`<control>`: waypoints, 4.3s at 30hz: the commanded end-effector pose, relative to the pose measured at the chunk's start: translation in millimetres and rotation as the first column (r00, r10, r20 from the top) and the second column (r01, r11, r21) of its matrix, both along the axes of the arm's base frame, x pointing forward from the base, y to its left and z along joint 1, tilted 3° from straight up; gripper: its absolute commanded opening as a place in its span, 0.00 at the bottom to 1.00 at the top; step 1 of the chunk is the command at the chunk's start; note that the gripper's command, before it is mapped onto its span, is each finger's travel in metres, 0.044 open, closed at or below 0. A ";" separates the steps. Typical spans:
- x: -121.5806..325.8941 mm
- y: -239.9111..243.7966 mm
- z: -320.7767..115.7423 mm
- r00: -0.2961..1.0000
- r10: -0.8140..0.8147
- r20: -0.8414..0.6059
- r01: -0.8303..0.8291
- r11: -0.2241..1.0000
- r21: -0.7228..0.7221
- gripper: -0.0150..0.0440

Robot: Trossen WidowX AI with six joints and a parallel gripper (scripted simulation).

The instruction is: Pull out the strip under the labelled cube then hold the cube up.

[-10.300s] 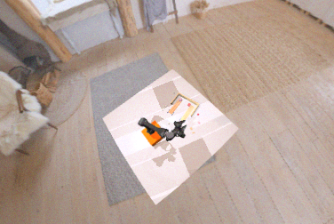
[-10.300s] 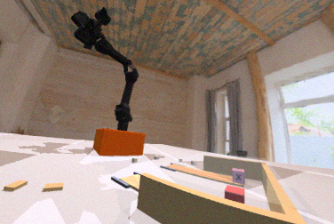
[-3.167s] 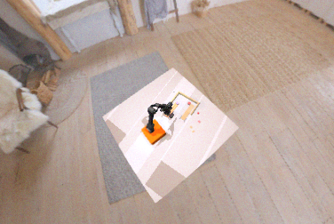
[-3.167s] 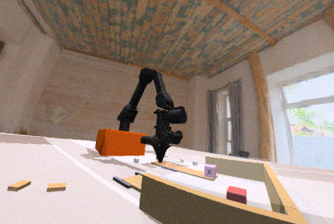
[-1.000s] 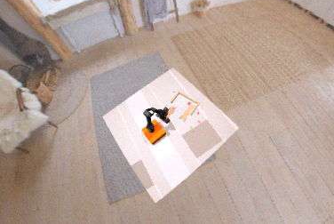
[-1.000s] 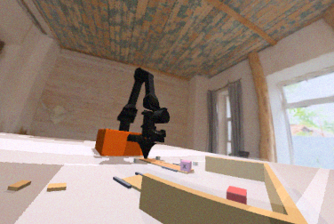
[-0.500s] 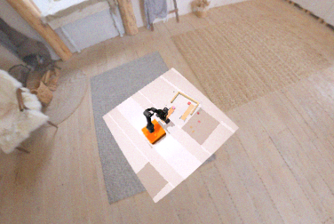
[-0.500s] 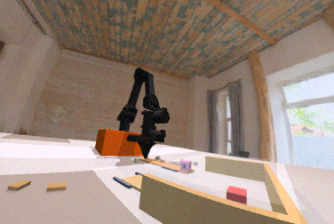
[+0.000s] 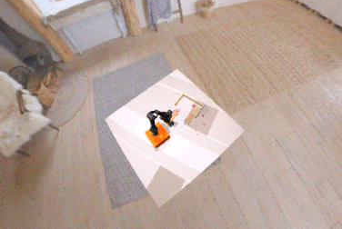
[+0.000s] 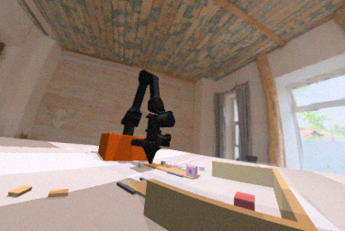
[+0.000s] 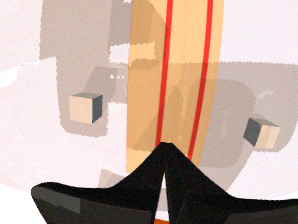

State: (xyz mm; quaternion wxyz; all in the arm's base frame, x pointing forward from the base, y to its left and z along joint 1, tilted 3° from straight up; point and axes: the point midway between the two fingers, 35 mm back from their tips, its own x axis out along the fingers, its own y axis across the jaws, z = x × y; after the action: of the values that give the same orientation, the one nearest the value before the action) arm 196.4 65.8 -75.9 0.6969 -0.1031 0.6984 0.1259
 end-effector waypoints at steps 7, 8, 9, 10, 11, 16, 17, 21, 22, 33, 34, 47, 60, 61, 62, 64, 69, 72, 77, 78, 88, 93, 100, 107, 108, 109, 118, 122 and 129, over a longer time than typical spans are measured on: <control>-9.1 -2.8 -2.4 1.000 0.004 -0.025 -0.004 1.000 -0.007 0.25; -9.1 -2.8 -2.4 1.000 0.004 -0.025 -0.004 1.000 -0.007 0.25; -9.1 -2.8 -2.4 1.000 0.004 -0.025 -0.004 1.000 -0.007 0.25; -9.1 -2.8 -2.4 1.000 0.004 -0.025 -0.004 1.000 -0.007 0.25; 0.2 0.0 1.6 1.000 0.000 -0.001 0.000 1.000 0.000 0.25; 2.7 -0.6 40.5 1.000 0.004 -0.023 -0.004 1.000 -0.007 0.25; 2.6 -0.7 42.3 1.000 0.004 -0.024 -0.004 1.000 -0.007 0.25; 8.3 1.0 41.1 0.998 0.052 -0.022 -0.052 0.999 -0.006 0.34; 14.9 3.0 41.1 0.995 0.098 -0.021 -0.098 0.995 -0.004 0.39; 53.4 14.3 42.6 0.988 0.152 -0.016 -0.152 0.988 -0.002 0.88; 56.8 15.4 42.8 0.988 0.152 -0.016 -0.152 0.988 -0.002 0.92; 101.0 28.4 46.1 0.988 0.152 -0.013 -0.152 0.988 -0.002 1.00; 145.0 41.9 50.9 0.988 0.152 -0.009 -0.152 0.988 -0.001 1.00; 148.1 42.9 51.3 0.988 0.152 -0.009 -0.152 0.988 -0.001 1.00; 151.7 44.0 51.9 0.988 0.152 -0.009 -0.152 0.988 -0.001 1.00; 158.5 46.2 52.9 0.988 0.152 -0.008 -0.152 0.988 -0.001 1.00; 174.8 51.6 55.9 0.988 0.152 -0.007 -0.152 0.988 -0.001 1.00; 185.0 55.1 58.2 0.988 0.152 -0.006 -0.152 0.988 -0.001 1.00; 198.7 59.9 62.2 0.988 0.152 -0.005 -0.152 0.988 -0.001 1.00; 199.2 60.1 62.4 0.988 0.152 -0.005 -0.152 0.988 -0.001 1.00; 199.7 60.7 48.8 0.988 0.152 -0.005 -0.152 0.988 0.000 0.68; 199.7 61.0 40.6 0.988 0.152 -0.005 -0.152 0.988 0.000 0.68; 199.5 61.5 29.2 0.988 0.152 -0.005 -0.152 0.988 0.000 0.68; 199.0 61.8 17.8 0.988 0.152 -0.005 -0.152 0.988 0.000 0.68; 198.9 61.8 16.2 0.988 0.152 -0.005 -0.152 0.988 0.000 0.68; 198.8 61.8 14.5 0.988 0.152 -0.005 -0.152 0.988 0.000 0.68; 199.2 62.0 9.7 0.988 0.157 -0.005 -0.157 0.988 -0.001 0.54; 199.2 62.0 9.7 0.988 0.157 -0.005 -0.157 0.988 -0.001 0.47; 197.3 61.3 11.6 0.988 0.157 -0.005 -0.157 0.988 -0.001 0.25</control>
State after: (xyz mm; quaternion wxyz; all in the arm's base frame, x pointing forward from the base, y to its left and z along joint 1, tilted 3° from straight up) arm 394.9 127.6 -66.7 0.6827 -0.1577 0.6903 0.1804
